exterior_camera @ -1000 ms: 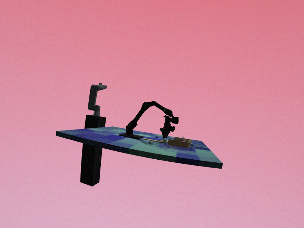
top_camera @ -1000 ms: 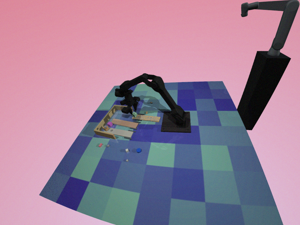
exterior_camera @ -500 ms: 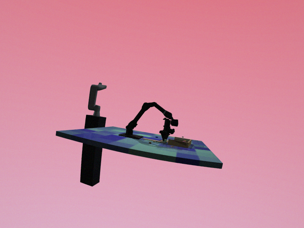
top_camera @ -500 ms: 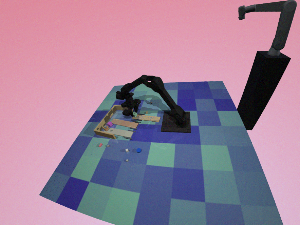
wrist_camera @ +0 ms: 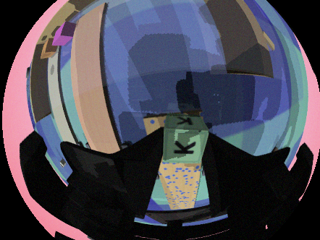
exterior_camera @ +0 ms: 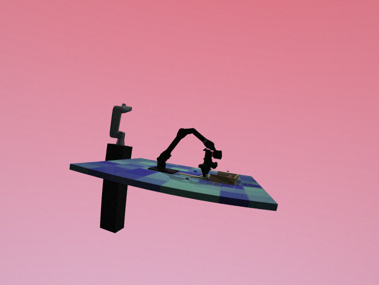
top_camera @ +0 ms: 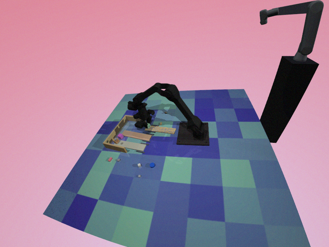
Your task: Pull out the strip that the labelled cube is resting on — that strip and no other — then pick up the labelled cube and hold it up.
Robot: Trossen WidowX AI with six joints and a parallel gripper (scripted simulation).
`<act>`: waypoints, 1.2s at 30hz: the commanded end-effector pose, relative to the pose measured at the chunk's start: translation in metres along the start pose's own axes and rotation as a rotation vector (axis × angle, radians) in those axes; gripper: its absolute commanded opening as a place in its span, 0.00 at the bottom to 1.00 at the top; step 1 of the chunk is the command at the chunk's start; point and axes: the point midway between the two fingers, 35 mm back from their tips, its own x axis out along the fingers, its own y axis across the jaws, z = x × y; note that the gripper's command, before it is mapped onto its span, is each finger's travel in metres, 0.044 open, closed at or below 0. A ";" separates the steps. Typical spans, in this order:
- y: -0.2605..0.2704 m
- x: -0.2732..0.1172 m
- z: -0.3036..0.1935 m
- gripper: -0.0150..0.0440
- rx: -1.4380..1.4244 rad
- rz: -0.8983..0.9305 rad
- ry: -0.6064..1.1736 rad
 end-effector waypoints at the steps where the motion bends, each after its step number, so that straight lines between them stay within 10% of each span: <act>1: 0.000 -0.001 0.000 0.43 0.000 0.000 0.000; 5: 0.000 -0.003 -0.002 0.25 0.000 0.000 0.000; 36: -0.009 -0.042 -0.099 0.25 0.004 0.003 0.007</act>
